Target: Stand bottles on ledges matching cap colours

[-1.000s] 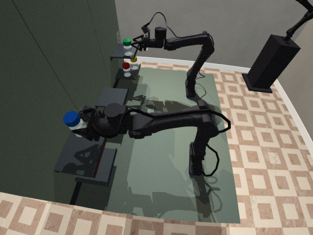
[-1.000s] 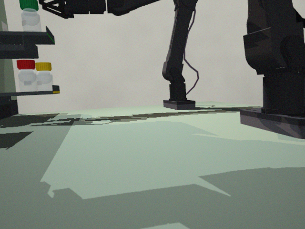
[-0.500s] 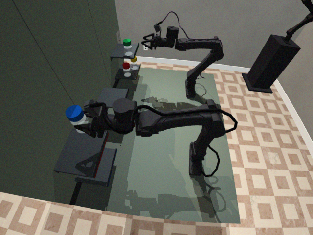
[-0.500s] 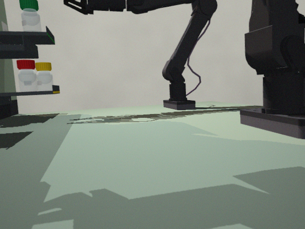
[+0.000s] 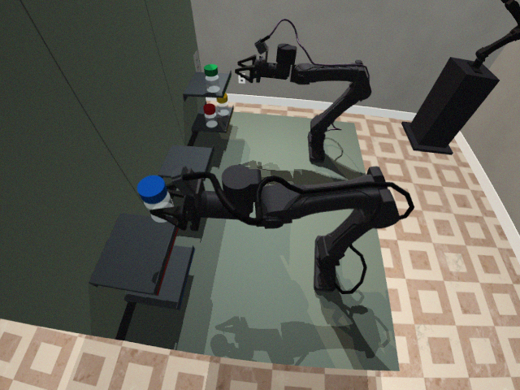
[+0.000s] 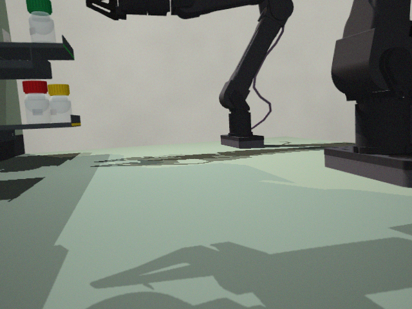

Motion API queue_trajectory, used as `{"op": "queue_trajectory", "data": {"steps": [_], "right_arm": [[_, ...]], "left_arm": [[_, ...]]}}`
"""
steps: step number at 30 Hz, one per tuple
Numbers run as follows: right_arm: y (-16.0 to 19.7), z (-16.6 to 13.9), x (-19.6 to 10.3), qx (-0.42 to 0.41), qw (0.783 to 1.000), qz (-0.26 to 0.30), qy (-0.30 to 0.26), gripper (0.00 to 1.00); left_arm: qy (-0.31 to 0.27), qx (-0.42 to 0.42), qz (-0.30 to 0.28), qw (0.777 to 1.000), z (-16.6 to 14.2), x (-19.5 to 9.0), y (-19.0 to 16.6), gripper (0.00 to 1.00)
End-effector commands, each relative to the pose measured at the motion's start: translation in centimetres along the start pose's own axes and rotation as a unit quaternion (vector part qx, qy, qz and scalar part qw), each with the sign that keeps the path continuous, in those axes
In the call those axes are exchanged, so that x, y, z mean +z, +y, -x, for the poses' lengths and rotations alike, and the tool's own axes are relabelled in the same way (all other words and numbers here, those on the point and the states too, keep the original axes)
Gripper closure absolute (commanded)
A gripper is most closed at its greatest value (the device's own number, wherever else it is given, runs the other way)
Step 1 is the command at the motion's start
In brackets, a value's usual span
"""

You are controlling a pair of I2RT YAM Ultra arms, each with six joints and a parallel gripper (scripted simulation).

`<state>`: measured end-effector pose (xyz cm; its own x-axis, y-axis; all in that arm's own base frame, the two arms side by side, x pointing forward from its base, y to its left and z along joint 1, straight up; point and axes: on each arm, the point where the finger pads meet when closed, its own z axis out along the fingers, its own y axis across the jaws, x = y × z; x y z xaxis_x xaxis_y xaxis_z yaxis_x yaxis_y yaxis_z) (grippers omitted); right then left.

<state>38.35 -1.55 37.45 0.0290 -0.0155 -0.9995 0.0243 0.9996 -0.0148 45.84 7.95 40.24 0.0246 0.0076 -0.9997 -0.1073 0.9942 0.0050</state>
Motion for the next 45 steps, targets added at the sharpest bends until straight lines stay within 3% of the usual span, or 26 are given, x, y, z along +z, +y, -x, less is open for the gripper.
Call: {"op": "queue_trajectory", "data": {"steps": [1,14,20,26,29,34,37,40,45], "right_arm": [[0.0,0.1,-0.1,0.0,1.0,0.001,0.0,0.3],[0.0,0.1,-0.1,0.0,1.0,0.001,0.0,0.3],[0.0,0.1,-0.1,0.0,1.0,0.001,0.0,0.3],[0.0,0.1,-0.1,0.0,1.0,0.001,0.0,0.3],[0.0,0.1,-0.1,0.0,1.0,0.001,0.0,0.3],[0.0,0.1,-0.1,0.0,1.0,0.001,0.0,0.3],[-0.1,0.5,-0.4,-0.008,1.0,0.003,-0.016,0.0],[-0.1,-0.3,-0.9,-0.017,1.0,0.004,-0.025,0.0],[-0.1,-3.9,-2.2,-0.028,0.999,0.003,-0.018,0.0]], "left_arm": [[-0.046,0.005,-0.001,0.999,3.3,-2.3,0.1,0.48],[-0.04,0.005,-0.001,0.999,2.6,-6.8,0.0,0.48],[-0.013,0.001,-0.002,1.0,1.0,-7.4,0.0,0.48],[-0.02,0.002,-0.003,1.0,1.5,-7.7,0.0,0.48],[0.008,-0.002,-0.005,1.0,-0.7,-7.7,0.0,0.48],[0.003,-0.001,-0.003,1.0,-0.1,-7.8,0.1,0.48],[0.003,-0.001,-0.003,1.0,-0.1,-7.8,0.1,0.48],[-0.017,0.002,-0.009,1.0,1.1,-7.8,-0.1,0.48],[-0.038,0.009,-0.03,0.999,-0.6,-7.5,0.1,0.48]]}}
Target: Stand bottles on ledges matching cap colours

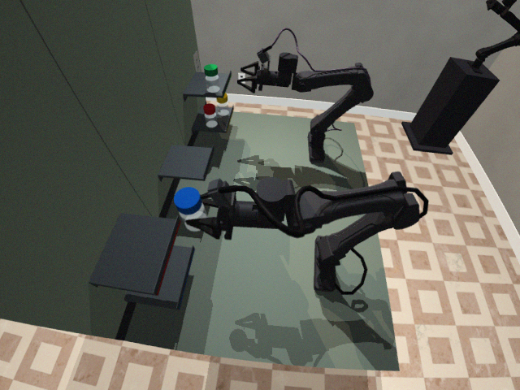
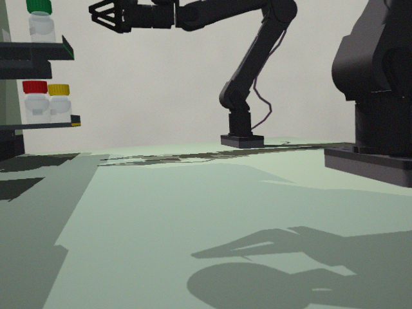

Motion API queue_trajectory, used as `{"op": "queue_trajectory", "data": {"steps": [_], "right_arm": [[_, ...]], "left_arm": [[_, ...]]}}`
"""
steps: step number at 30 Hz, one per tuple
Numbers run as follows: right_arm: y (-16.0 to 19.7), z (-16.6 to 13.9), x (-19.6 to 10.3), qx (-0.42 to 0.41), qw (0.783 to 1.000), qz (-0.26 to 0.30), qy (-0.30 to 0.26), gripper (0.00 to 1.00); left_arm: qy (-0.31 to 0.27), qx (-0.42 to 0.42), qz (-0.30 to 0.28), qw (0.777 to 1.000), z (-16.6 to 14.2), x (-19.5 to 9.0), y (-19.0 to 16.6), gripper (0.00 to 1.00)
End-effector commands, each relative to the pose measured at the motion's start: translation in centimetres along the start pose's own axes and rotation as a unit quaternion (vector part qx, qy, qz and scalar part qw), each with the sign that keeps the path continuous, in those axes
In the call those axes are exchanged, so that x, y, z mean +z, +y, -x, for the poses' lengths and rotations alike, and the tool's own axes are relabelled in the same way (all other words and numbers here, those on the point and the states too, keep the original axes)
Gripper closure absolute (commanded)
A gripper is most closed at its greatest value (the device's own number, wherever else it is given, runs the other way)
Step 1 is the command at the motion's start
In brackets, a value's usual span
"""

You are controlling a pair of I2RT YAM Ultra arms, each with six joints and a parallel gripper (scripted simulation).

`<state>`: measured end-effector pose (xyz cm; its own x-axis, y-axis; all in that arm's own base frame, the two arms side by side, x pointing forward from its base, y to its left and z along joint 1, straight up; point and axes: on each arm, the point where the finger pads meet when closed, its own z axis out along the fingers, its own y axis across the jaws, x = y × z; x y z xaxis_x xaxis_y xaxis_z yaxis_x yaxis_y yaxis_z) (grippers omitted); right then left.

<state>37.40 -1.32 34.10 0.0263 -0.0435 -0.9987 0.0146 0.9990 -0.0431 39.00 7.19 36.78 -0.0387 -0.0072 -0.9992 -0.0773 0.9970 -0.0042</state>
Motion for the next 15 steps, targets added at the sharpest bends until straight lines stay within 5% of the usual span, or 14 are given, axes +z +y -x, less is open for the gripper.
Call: {"op": "queue_trajectory", "data": {"steps": [1,5,15], "right_arm": [[-0.4,-1.5,-1.4,-0.017,1.0,-0.002,-0.015,0.0],[-0.3,-3.5,-2.1,-0.021,1.0,-0.003,-0.009,0.0],[-0.3,-9.4,-3.9,-0.031,0.999,-0.004,0.021,0.0]], "left_arm": [[-0.077,0.019,-0.018,0.997,1.9,-0.6,0.5,0.48],[-0.077,0.024,-0.019,0.997,-0.8,-0.1,1.7,0.48],[-0.037,0.022,-0.002,0.999,-13.2,0.8,7.3,0.48]]}}
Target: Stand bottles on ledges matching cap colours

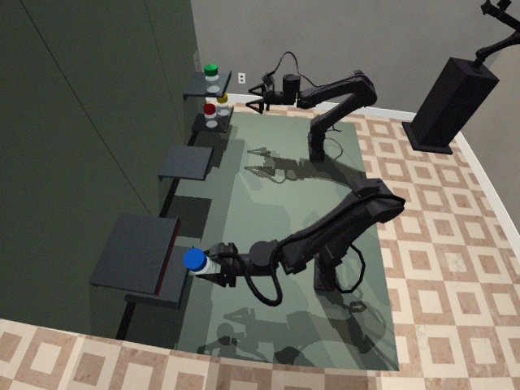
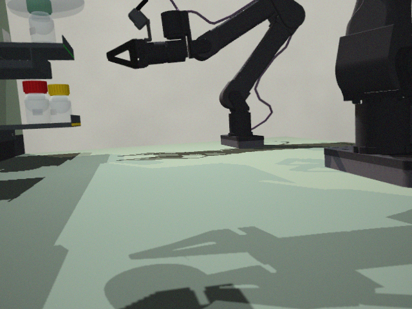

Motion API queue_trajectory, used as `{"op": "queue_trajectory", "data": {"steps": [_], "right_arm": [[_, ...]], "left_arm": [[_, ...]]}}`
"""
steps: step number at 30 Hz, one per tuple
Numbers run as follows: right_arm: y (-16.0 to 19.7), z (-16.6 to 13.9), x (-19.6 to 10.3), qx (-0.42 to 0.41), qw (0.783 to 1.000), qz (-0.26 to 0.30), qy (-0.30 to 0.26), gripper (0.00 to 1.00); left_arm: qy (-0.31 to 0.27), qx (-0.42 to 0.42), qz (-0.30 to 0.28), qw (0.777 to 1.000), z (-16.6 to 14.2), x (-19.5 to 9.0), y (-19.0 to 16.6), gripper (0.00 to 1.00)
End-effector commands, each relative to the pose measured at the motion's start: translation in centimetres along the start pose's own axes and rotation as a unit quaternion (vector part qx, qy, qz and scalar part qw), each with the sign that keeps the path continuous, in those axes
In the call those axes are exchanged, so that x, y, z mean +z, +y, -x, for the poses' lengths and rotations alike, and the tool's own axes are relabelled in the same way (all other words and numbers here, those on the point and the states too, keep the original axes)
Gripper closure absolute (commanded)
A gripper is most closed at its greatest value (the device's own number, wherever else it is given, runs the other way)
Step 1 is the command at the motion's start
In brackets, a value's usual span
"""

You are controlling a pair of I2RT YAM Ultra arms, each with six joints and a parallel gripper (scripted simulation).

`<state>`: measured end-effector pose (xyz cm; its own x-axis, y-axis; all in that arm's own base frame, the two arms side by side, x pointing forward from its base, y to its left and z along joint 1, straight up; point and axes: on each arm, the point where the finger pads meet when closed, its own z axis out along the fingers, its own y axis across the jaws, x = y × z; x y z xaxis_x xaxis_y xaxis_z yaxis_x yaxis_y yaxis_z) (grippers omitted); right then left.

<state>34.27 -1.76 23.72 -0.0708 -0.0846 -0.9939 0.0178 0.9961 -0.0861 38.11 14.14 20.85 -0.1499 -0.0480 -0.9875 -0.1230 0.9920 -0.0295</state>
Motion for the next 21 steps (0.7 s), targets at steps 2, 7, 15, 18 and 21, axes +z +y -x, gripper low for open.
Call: {"op": "queue_trajectory", "data": {"steps": [2,7,15,18,21], "right_arm": [[-0.3,0.4,-0.6,-0.008,1.0,-0.003,-0.024,0.0],[-0.3,0.0,-0.7,-0.008,1.0,-0.002,-0.016,0.0],[-0.3,0.0,-0.7,-0.006,1.0,-0.002,-0.016,0.0],[-0.3,0.0,-0.7,-0.006,1.0,-0.002,-0.016,0.0],[-0.2,0.2,-0.5,-0.004,1.0,-0.003,-0.016,0.0]], "left_arm": [[-0.087,0.034,-0.021,0.995,1.2,0.6,0.8,0.48],[-0.08,0.032,-0.018,0.996,-0.3,1.1,1.7,0.48],[-0.047,0.014,-0.012,0.999,-4.0,1.8,3.1,0.48],[-0.061,0.015,0.008,0.998,-3.2,1.7,3.6,0.48],[-0.079,0.015,0.04,0.996,-2.7,1.2,3.7,0.48]]}}
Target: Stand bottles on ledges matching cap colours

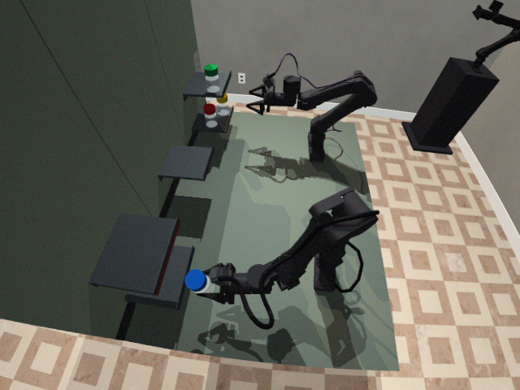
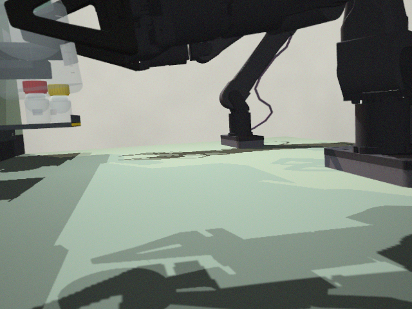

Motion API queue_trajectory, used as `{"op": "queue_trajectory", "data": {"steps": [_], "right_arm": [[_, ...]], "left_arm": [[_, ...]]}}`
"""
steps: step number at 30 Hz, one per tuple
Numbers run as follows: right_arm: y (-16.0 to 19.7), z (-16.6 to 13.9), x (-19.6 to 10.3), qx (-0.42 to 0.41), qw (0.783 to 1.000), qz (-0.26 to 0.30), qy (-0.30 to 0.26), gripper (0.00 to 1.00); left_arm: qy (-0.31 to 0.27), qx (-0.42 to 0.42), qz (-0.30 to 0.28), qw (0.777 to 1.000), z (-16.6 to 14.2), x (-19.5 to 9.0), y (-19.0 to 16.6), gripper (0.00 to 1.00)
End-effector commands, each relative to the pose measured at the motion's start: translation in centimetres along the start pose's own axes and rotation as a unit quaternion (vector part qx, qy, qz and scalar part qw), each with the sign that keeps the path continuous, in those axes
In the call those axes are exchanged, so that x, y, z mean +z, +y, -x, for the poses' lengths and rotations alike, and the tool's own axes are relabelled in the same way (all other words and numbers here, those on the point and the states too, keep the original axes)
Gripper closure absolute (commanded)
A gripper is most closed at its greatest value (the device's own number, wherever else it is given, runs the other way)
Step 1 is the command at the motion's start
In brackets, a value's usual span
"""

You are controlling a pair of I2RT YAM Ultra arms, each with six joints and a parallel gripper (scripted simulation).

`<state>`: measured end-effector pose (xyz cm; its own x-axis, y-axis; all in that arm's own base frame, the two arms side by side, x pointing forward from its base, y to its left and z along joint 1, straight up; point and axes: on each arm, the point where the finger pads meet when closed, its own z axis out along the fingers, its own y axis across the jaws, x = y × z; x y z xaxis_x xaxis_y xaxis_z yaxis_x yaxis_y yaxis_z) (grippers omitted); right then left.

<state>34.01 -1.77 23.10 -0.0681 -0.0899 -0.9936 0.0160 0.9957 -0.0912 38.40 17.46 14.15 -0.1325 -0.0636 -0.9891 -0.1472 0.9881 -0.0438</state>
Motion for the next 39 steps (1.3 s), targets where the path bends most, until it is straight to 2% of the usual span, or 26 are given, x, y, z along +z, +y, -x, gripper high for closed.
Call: {"op": "queue_trajectory", "data": {"steps": [1,8,12,31,39], "right_arm": [[-0.3,0.9,-0.2,-0.002,1.0,-0.004,-0.015,0.0],[-0.3,0.9,-0.2,-0.002,1.0,-0.004,-0.015,0.0],[-0.3,0.9,-0.2,-0.002,1.0,-0.004,-0.015,0.0],[-0.3,0.9,-0.2,-0.002,1.0,-0.004,-0.015,0.0],[-0.3,0.9,-0.2,-0.002,1.0,-0.004,-0.015,0.0]], "left_arm": [[-0.075,0.022,0.037,0.996,3.6,-0.6,0.0,0.48],[-0.058,0.016,0.031,0.998,2.1,-0.5,-1.1,0.48],[-0.066,0.02,0.037,0.997,2.9,-0.1,-0.8,0.48],[-0.063,0.018,0.034,0.997,3.0,3.3,-0.9,0.48],[-0.067,0.02,0.032,0.997,3.4,3.2,-0.9,0.48]]}}
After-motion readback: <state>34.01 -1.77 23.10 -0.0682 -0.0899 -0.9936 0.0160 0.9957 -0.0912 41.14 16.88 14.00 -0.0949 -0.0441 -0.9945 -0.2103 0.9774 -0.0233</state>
